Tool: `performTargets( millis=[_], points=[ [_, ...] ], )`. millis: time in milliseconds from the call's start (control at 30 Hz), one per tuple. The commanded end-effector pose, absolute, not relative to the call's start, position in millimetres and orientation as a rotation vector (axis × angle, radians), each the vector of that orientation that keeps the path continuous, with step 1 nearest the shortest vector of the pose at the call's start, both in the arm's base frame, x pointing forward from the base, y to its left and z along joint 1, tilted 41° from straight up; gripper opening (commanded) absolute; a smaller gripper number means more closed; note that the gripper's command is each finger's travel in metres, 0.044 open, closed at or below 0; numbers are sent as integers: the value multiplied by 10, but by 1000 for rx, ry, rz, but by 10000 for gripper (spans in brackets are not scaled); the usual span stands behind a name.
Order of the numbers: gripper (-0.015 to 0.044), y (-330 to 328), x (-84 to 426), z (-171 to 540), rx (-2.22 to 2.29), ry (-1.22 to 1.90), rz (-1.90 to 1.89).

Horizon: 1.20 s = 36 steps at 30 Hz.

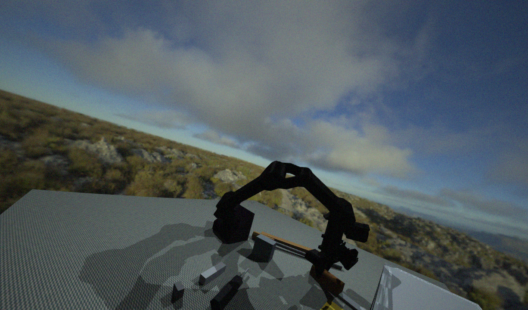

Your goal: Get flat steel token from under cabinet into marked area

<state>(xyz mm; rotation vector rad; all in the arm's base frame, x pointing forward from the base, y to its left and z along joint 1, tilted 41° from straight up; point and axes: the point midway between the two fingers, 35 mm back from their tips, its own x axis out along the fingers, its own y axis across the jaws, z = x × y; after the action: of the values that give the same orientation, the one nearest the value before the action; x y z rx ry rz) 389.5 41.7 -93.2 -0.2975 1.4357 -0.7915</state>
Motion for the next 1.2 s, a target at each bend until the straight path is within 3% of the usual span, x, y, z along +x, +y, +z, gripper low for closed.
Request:
performTargets(
  millis=[0,1167],
  points=[
    [0,399,3960,-921,-294,1435,-789],
    [0,196,3963,-785,-296,1435,-791]
  ],
)
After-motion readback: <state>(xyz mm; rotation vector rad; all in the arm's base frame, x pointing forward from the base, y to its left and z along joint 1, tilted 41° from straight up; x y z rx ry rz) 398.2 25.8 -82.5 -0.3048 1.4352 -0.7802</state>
